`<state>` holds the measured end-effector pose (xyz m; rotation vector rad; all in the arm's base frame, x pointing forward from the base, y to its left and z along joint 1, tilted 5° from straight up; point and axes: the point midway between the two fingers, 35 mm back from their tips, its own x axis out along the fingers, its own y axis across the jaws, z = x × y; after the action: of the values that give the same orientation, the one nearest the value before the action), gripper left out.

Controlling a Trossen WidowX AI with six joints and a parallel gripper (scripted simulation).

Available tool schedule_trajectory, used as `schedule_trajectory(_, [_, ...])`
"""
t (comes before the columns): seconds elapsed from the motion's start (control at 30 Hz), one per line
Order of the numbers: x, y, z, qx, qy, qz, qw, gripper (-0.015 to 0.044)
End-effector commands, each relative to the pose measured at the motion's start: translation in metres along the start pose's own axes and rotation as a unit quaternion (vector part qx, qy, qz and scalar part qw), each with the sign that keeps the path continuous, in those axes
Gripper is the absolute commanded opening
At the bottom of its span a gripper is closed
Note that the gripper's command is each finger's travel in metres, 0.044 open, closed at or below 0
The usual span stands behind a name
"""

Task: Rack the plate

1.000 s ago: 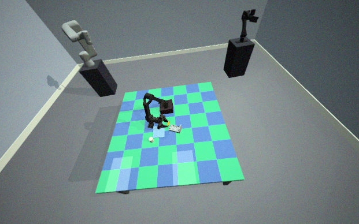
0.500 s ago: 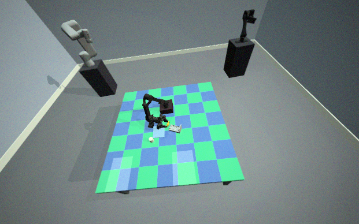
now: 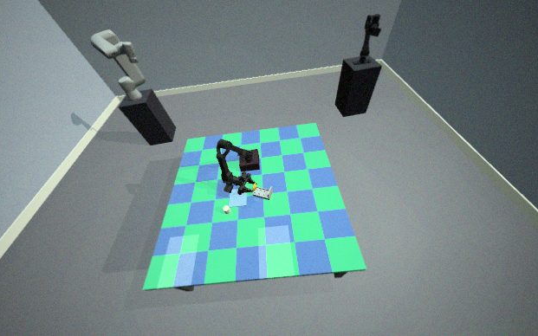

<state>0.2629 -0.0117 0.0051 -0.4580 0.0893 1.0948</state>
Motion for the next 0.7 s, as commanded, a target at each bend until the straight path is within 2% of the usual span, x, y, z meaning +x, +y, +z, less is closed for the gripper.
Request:
schedule_trajectory(0.0, [0.005,-0.001,0.005,-0.001,-0.003,-0.002,1.0,0.0])
schedule_trajectory(0.67, [0.029,-0.002,0.012,0.003,0.002,0.005,1.0,0.0])
